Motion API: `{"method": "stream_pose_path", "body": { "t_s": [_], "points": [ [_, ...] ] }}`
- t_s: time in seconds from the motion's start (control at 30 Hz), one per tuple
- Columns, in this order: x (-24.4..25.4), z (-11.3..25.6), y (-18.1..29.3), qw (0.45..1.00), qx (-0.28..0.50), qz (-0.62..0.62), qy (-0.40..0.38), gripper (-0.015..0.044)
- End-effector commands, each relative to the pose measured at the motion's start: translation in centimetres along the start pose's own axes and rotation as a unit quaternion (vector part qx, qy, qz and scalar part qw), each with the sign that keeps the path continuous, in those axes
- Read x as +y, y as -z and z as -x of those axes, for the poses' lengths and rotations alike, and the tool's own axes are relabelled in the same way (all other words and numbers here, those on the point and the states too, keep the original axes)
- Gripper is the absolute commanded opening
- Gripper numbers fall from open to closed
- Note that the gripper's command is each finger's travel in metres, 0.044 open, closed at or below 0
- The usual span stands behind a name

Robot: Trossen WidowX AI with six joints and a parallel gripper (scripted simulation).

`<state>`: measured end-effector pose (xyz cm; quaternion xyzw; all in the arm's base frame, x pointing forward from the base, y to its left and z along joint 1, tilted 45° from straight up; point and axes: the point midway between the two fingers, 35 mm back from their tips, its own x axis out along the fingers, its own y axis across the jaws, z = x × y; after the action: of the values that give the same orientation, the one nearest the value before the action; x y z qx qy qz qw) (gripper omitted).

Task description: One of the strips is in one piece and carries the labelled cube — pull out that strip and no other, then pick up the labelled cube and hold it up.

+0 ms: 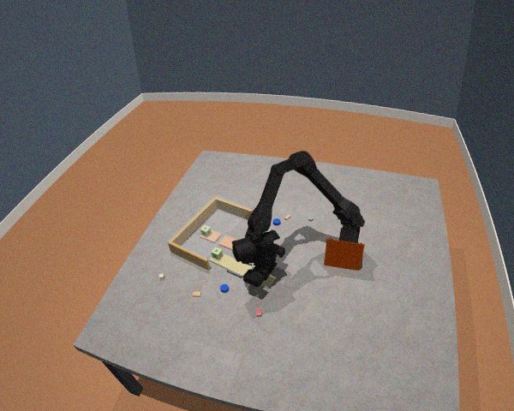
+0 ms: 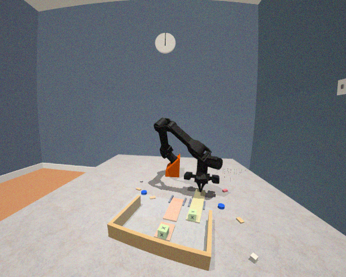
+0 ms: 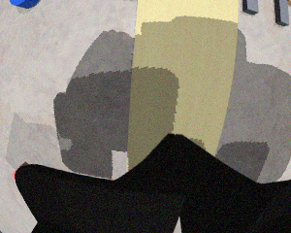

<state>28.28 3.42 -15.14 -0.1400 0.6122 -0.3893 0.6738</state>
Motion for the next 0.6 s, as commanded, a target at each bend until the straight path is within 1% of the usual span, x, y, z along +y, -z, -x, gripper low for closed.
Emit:
{"method": "stream_pose_path", "body": {
  "t_s": [0.0,0.57],
  "points": [
    [-0.4,-0.5,1.5,1.000,0.015,0.004,0.003,0.0000],
    [-0.4,-0.4,4.4,1.000,0.016,0.004,0.003,0.0000]
  ]
}}
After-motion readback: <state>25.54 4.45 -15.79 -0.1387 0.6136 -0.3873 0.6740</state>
